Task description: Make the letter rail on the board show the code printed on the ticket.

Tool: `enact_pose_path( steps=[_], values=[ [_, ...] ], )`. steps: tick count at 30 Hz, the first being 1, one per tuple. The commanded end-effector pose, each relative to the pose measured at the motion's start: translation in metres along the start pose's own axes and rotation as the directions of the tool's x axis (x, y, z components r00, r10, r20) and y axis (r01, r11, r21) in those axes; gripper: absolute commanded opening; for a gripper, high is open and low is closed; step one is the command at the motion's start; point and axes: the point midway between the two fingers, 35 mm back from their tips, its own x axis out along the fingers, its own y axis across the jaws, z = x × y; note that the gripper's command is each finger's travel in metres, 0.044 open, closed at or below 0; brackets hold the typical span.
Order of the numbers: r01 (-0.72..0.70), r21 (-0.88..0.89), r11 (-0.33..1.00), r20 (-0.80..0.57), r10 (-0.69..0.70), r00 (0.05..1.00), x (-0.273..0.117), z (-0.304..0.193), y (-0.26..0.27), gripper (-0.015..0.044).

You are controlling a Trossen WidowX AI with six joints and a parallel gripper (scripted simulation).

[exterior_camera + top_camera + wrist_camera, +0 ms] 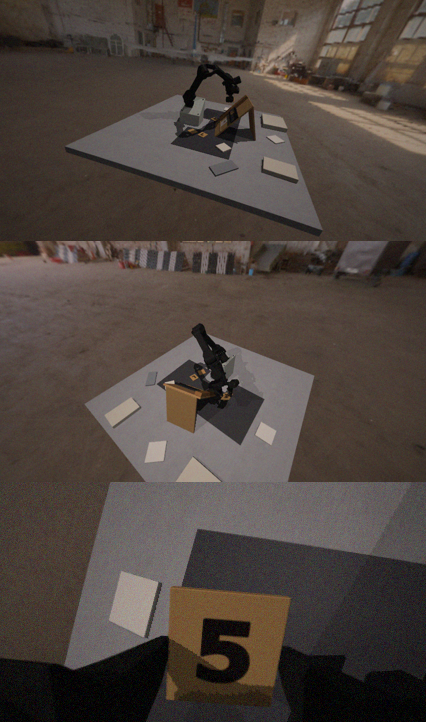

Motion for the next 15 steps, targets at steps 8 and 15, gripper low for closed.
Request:
enact_pose_path(
  steps=[8, 15],
  values=[
    [-0.106, -0.087, 0.991, 0.146, 0.118, 0.982, -0.053, 0.043, -0.01, 0.0],
    [-0.146, -0.16, 0.976, 0.256, 0.184, 0.949, -0.094, 0.068, -0.023, 0.0]
  ],
)
